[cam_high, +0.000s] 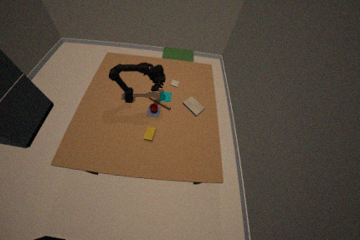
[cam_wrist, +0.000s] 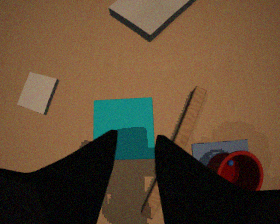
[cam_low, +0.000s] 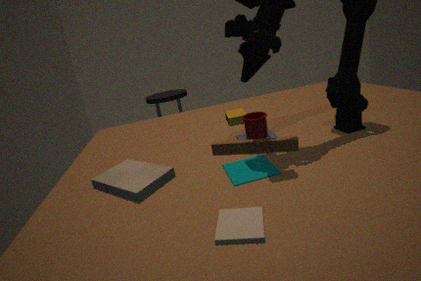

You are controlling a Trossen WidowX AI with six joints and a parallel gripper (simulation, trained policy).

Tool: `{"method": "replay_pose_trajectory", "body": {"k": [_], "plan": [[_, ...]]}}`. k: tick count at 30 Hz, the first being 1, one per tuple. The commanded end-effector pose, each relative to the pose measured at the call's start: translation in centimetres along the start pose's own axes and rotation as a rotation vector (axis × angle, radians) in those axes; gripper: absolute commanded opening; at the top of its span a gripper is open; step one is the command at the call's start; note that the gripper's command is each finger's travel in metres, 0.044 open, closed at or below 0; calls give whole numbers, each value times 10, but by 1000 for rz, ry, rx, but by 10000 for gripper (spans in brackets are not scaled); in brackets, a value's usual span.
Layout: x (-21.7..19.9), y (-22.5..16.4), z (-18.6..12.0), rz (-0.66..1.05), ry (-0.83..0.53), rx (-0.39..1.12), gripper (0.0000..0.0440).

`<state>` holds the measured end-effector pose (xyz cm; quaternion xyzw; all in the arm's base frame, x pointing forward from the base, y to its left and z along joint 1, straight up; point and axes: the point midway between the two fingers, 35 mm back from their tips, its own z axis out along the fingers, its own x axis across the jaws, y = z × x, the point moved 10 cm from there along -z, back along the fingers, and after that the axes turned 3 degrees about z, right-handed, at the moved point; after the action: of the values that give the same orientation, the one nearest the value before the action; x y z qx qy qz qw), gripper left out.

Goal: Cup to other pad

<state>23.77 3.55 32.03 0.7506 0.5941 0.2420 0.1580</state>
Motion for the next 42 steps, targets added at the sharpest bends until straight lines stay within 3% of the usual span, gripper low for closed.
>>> {"method": "replay_pose_trajectory", "body": {"k": [1,17,42], "plan": [[-1,2,4,-10,-30,56,116],[-11,6,16,-65,-139,292,105],[-48,3,54,-118,-242,546,136]]}}
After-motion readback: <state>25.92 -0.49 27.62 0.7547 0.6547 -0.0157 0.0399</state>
